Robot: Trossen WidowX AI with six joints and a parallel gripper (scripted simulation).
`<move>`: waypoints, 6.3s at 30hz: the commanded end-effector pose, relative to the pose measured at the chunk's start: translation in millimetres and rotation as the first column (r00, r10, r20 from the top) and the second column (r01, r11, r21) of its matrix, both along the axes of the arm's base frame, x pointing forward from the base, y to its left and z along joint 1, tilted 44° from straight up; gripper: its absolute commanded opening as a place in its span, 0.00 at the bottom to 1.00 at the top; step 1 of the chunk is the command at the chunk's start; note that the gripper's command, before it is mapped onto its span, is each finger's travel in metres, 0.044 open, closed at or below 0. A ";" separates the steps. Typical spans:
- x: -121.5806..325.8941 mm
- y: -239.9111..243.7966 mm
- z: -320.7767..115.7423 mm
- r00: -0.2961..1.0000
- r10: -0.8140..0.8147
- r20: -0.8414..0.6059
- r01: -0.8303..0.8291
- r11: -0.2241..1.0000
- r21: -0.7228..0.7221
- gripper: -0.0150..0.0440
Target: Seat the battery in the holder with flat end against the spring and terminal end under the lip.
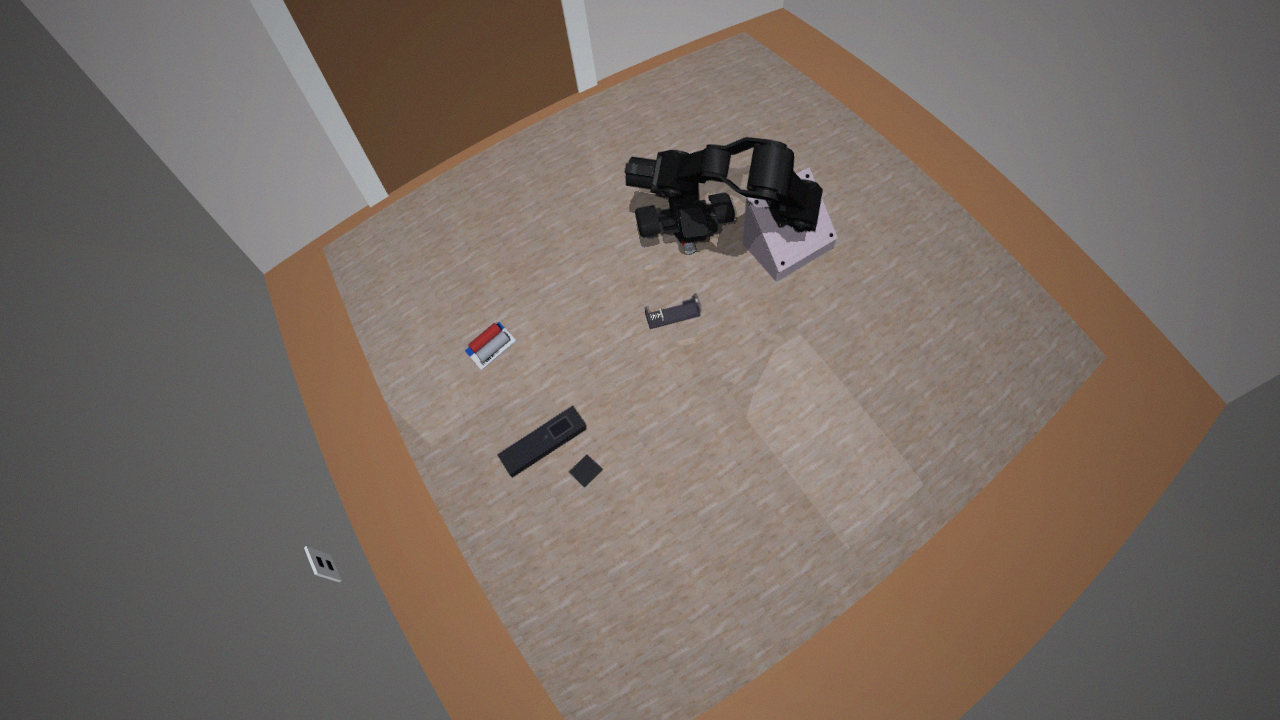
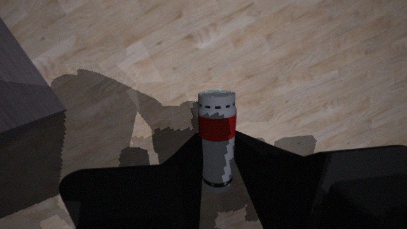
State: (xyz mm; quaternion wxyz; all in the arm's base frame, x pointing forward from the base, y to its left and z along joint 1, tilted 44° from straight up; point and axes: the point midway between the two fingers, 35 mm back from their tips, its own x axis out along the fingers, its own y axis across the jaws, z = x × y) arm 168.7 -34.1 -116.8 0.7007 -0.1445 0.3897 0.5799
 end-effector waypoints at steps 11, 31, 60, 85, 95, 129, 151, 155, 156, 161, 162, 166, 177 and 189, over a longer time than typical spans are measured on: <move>13.1 -26.5 33.0 0.994 -0.084 -0.071 0.082 0.996 -0.025 0.38; 74.1 -2.0 82.2 0.672 -0.553 -0.492 0.539 0.821 -0.187 0.38; 114.7 48.7 136.9 0.066 -0.728 -0.683 0.708 0.516 -0.482 0.38; 111.2 77.0 111.3 0.075 -0.661 -0.747 0.507 0.670 -0.542 0.38; 114.1 79.3 108.0 0.070 -0.644 -0.762 0.453 0.701 -0.551 0.38; 123.3 85.4 97.7 0.050 -0.592 -0.804 0.310 0.775 -0.551 0.38; 136.8 83.0 94.1 0.049 -0.590 -0.806 0.310 0.776 -0.549 0.38; 139.0 82.5 93.6 0.049 -0.590 -0.806 0.310 0.776 -0.549 0.38; 139.6 82.4 93.5 0.049 -0.590 -0.806 0.310 0.776 -0.549 0.38; 142.1 81.8 93.0 0.049 -0.590 -0.806 0.309 0.776 -0.549 0.38; 142.1 81.8 93.0 0.049 -0.590 -0.806 0.309 0.776 -0.549 0.38; 141.9 82.0 92.5 0.051 -0.595 -0.802 0.318 0.771 -0.552 0.38; 140.6 83.2 90.5 0.059 -0.617 -0.785 0.359 0.747 -0.560 0.38; 139.0 84.5 88.7 0.067 -0.640 -0.765 0.403 0.719 -0.566 0.38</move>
